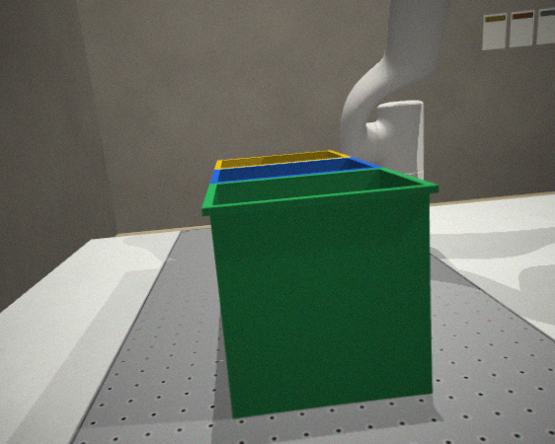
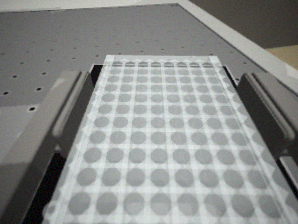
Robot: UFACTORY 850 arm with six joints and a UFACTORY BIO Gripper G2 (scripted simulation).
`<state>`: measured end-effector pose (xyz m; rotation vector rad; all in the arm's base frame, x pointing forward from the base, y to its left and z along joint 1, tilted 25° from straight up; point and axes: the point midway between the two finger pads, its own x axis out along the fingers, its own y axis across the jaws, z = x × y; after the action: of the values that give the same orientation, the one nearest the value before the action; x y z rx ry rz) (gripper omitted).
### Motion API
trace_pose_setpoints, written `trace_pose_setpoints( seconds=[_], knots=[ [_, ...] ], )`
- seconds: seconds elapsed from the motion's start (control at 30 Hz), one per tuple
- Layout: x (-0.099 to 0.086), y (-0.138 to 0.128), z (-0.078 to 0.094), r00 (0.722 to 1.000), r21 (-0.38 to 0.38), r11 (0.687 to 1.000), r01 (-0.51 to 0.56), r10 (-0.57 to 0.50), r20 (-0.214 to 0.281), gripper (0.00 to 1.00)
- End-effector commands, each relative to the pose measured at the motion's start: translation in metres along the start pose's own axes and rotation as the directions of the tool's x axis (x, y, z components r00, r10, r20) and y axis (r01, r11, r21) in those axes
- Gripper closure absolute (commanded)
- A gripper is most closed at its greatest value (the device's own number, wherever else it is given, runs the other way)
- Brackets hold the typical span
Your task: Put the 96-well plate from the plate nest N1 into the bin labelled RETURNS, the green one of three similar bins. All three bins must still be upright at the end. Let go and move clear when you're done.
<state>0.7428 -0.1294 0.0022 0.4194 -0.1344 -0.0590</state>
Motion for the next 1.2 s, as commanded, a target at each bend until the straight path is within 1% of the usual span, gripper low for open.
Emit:
trace_pose_setpoints(
  seconds=[0.0,0.73,1.03,1.17],
  knots=[
    [0.001,0.0,0.003,1.0,0.0,1.0,0.0,0.0,0.002,1.0],
    [0.001,0.0,0.017,1.0,0.0,1.0,0.0,0.0,0.001,1.0],
    [0.001,0.0,0.017,1.0,0.0,1.0,0.0,0.0,0.001,1.0],
    [0.001,0.0,0.023,1.0,0.0,1.0,0.0,0.0,0.001,1.0]
  ],
)
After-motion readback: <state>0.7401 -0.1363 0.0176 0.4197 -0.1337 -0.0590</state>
